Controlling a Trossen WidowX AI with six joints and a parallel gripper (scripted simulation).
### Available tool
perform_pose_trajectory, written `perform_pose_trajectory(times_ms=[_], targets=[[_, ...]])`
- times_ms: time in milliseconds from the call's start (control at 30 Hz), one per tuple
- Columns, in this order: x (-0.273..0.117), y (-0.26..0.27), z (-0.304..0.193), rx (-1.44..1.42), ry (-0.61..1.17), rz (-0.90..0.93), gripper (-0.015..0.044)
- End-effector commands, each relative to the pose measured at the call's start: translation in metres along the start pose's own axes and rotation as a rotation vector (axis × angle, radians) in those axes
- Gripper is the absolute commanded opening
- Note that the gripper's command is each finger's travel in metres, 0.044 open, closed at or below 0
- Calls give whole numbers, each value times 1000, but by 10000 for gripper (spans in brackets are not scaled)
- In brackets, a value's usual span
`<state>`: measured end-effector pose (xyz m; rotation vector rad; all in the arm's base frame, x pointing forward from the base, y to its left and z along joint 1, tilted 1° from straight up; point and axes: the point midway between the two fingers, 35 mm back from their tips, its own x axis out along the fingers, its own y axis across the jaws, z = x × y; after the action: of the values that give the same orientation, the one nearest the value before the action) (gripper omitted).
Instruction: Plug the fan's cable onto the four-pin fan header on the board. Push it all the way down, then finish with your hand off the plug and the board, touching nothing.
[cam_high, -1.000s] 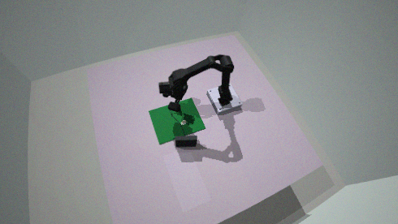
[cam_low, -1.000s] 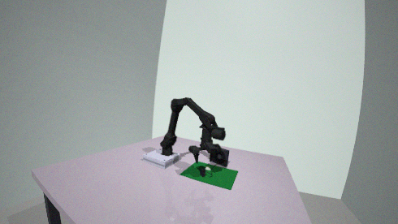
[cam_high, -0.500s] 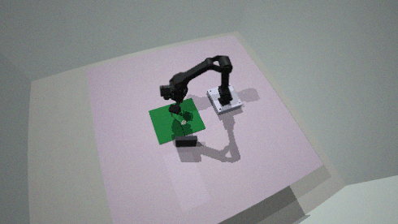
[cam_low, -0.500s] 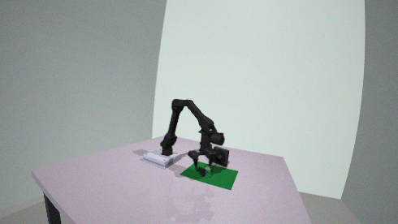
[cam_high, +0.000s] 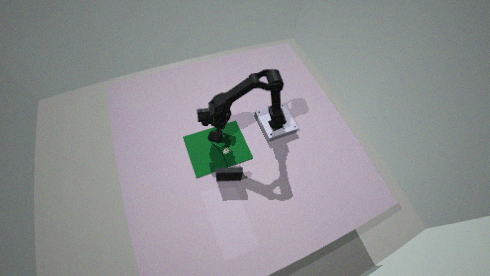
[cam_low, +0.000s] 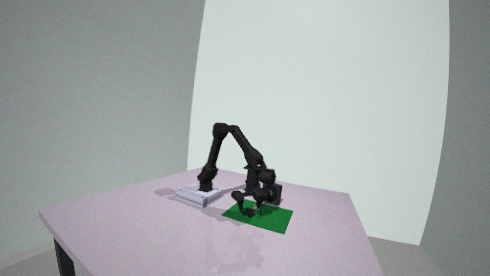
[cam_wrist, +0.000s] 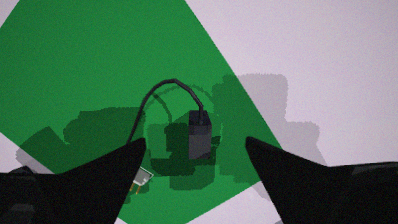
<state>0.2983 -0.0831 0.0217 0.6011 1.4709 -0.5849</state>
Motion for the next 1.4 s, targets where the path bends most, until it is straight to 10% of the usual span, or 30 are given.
perform_pose_trajectory(times_ms=[0,367,933,1367], targets=[[9,-2,-2,4,4,-7,440],[19,-2,-2,4,4,-7,440],[17,-1,-1,0,3,-2,0],[-32,0,-1,4,3,-7,0]])
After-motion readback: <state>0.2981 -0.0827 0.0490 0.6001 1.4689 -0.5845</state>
